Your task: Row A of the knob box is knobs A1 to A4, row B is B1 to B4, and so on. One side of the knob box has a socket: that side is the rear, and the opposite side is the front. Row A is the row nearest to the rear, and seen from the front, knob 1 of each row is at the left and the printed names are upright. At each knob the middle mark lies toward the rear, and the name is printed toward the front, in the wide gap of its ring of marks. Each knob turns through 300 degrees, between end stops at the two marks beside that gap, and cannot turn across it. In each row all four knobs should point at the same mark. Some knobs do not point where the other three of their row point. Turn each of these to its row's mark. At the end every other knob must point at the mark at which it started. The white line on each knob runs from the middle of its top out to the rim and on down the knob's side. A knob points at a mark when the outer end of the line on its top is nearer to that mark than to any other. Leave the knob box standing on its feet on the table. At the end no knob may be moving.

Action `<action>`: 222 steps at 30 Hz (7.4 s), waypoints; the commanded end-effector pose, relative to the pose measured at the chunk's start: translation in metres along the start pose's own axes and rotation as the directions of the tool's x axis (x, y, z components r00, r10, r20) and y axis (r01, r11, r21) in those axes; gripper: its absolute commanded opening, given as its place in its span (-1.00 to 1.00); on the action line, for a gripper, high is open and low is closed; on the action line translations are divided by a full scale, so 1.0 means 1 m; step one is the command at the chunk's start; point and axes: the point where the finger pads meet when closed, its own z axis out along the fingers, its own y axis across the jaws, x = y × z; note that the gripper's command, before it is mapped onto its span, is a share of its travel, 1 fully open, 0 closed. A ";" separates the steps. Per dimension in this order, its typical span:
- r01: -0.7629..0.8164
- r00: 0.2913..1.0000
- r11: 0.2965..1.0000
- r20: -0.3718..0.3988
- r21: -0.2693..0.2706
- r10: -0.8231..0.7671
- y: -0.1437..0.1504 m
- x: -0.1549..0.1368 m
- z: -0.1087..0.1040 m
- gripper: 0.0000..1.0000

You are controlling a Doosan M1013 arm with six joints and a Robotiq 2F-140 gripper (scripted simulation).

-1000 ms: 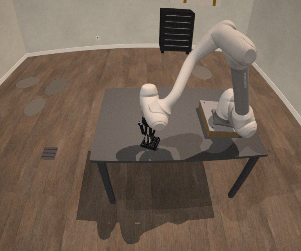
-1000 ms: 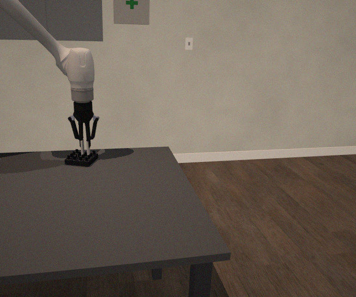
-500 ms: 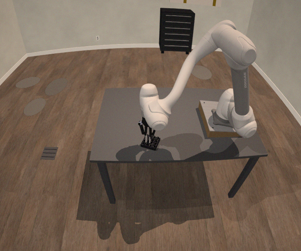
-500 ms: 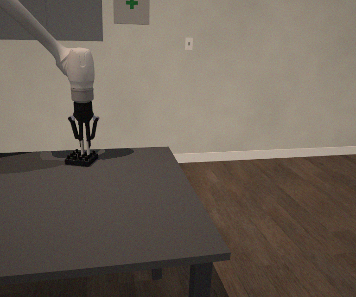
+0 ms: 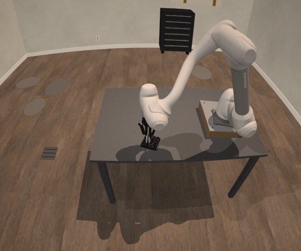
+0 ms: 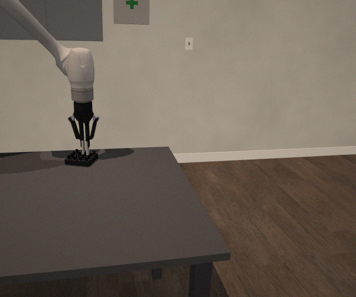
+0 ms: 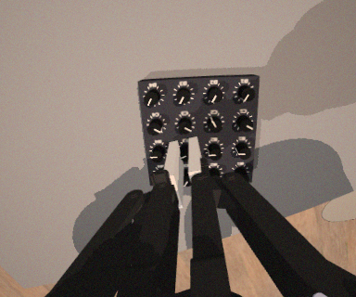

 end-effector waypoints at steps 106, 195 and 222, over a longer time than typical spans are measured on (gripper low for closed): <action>-0.347 0.938 0.938 0.000 0.000 0.347 0.000 0.000 -0.038 -0.77; 0.976 0.217 0.217 0.000 0.000 -0.976 0.031 0.021 -0.058 -0.77; 0.976 0.216 0.216 0.000 0.000 -0.976 0.031 0.021 -0.052 -0.77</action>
